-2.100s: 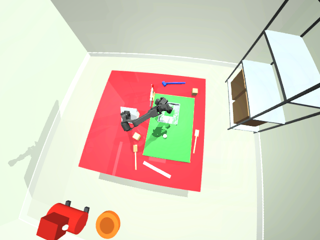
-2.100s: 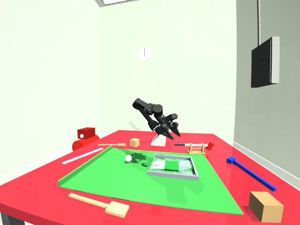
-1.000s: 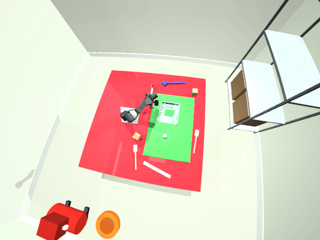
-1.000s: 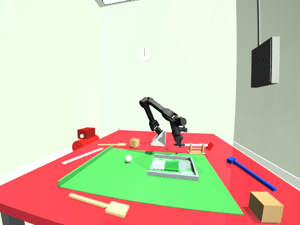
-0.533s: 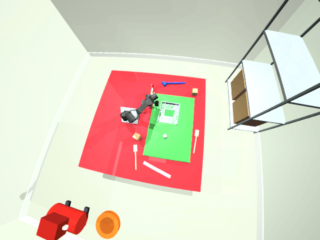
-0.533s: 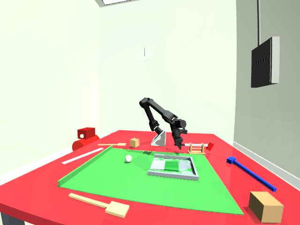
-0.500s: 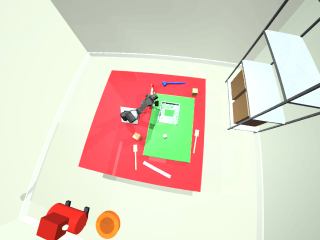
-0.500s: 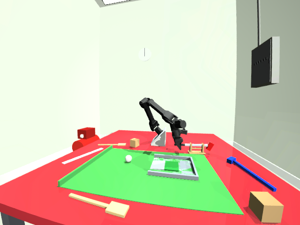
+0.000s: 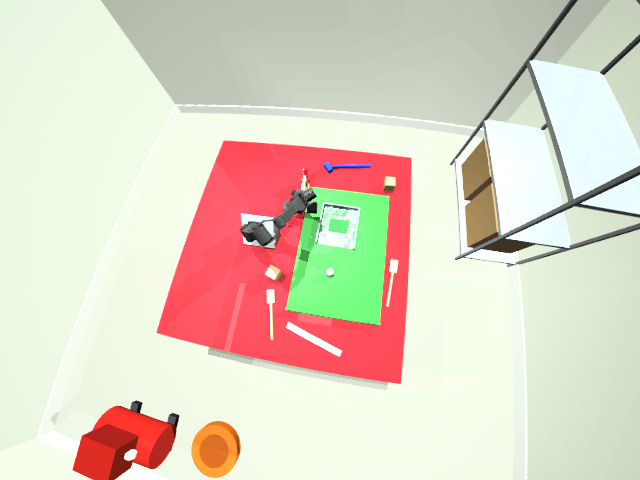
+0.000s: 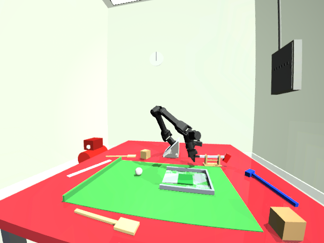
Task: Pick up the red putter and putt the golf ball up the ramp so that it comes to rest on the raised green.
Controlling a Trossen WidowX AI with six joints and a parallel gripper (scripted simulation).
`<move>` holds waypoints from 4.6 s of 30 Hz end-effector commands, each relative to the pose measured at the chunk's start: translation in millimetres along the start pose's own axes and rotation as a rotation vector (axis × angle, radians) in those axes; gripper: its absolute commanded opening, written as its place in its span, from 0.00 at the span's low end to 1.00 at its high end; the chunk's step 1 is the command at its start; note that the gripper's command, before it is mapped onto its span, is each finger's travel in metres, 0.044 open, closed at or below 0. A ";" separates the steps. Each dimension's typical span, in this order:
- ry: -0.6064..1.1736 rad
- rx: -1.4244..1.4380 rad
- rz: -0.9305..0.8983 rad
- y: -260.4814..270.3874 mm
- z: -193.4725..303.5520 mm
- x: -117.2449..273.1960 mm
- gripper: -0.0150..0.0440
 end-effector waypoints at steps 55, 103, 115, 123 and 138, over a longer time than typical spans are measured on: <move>0.032 -0.645 0.063 -19.8 113.3 145.0 0.25; 0.259 -1.677 0.194 99.3 319.3 170.4 0.25; 0.259 -1.677 0.194 100.2 324.4 152.8 0.25; 0.265 -1.682 0.198 101.1 327.6 146.6 0.25; 0.262 -1.679 0.197 106.5 344.3 149.6 0.25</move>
Point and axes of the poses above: the point midway between the two fingers, 35 mm back from their tips, its own x axis back along the fingers, its own y axis across the jaws, z = x × y, the point moved 4 cm from there along x, back along the fingers, and after that the axes turned 12 degrees about x, right-handed, at the moved point
